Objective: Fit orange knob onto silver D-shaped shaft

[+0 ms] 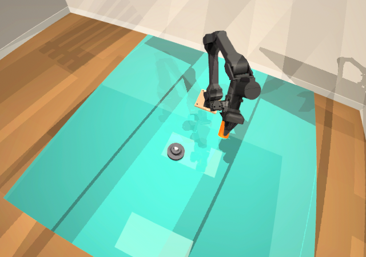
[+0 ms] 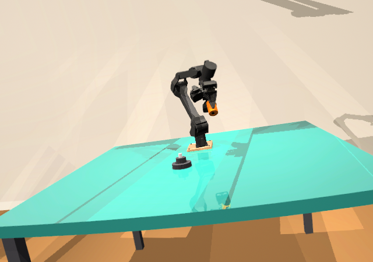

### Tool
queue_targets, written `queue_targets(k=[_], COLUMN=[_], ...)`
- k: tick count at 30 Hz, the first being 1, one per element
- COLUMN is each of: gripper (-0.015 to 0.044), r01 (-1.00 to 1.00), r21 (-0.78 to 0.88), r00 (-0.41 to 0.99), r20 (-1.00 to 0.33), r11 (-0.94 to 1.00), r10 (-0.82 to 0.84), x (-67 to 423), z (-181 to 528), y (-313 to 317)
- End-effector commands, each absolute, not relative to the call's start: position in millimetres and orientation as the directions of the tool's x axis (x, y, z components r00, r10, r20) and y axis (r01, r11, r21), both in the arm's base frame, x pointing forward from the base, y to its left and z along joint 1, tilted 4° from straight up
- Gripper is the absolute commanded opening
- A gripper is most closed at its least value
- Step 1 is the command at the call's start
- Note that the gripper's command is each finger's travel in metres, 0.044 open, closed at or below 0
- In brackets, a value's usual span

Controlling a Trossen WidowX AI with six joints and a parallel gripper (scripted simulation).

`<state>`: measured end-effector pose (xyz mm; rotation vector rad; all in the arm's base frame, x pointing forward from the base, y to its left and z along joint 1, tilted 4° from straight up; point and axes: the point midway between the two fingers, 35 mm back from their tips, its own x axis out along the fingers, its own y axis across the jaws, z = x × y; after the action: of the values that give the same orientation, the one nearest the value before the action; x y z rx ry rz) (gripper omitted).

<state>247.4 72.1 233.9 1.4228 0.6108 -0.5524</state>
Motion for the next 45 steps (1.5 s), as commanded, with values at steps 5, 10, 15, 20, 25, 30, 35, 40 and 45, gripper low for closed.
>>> queue_targets(k=[5,10,15,20,25,30,35,40,45], gripper=[0.0,0.0,0.0,0.0,0.0,0.0,0.0,0.0,0.0], r01=[0.793,0.851,0.899,0.937,0.966,0.986,0.994,0.994,0.995], r21=[0.605,0.521,0.433,0.343,0.25,0.155,0.096,0.094,0.09], r00=[0.606,0.523,0.435,0.345,0.252,0.157,0.098,0.095,0.092], r20=[-0.795,-0.852,-0.9,-0.939,-0.967,-0.987,-0.995,-0.995,-0.995], r11=[0.067,0.068,0.068,0.068,0.066,0.061,0.056,0.055,0.053], r10=[0.002,-0.006,-0.013,-0.021,-0.027,-0.031,-0.032,-0.032,-0.033], x=[254,257,261,264,267,271,273,278,284], z=[224,216,208,200,192,185,178,162,141], y=[72,72,72,72,72,71,71,71,72])
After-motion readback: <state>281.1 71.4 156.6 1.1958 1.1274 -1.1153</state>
